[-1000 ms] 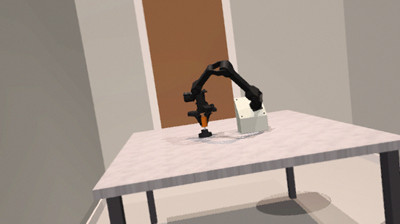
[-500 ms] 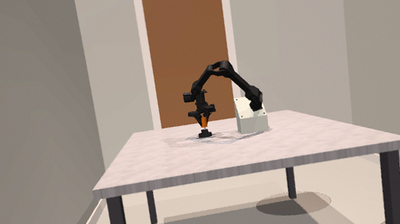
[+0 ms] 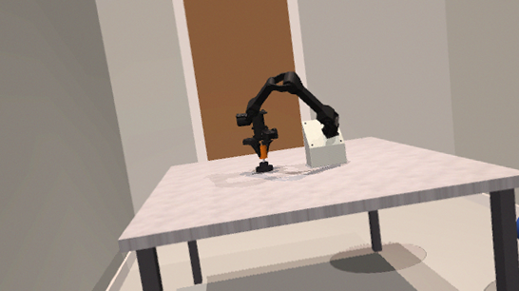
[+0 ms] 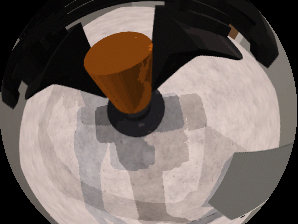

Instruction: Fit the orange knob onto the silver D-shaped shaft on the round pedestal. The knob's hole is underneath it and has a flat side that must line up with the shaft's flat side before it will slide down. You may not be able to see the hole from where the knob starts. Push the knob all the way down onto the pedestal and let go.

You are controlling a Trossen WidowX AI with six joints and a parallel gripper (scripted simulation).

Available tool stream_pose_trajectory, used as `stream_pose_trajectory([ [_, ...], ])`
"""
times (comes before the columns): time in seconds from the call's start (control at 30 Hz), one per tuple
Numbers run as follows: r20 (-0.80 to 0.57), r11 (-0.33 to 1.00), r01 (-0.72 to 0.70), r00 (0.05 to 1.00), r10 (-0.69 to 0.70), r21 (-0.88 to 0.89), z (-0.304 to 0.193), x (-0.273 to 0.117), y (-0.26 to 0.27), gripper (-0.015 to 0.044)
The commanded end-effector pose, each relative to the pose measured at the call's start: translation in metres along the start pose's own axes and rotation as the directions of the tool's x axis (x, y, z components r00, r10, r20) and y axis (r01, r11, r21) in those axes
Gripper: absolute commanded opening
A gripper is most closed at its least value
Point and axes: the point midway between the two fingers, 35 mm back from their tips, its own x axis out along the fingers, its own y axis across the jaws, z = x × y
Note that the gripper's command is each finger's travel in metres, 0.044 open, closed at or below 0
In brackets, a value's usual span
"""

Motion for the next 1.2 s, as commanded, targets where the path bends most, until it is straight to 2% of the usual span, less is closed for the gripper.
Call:
stream_pose_trajectory([
  [0.0, -0.006, 0.995, 0.002, 1.000, -0.003, -0.097, -0.0016, -0.0035, -0.0006, 0.0000],
  [0.1, -0.006, 0.984, 0.002, 1.000, -0.003, -0.180, -0.0031, -0.0035, -0.0015, 0.0000],
  [0.9, -0.006, 0.984, 0.002, 1.000, -0.003, -0.180, -0.0004, -0.0028, 0.0005, 0.0000],
  [1.03, -0.006, 0.996, 0.002, 1.000, -0.003, -0.094, -0.0005, -0.0033, 0.0003, 0.0000],
  [1.17, -0.006, 0.993, 0.004, 1.000, -0.003, 0.122, -0.0011, -0.0037, -0.0001, 0.0000],
])
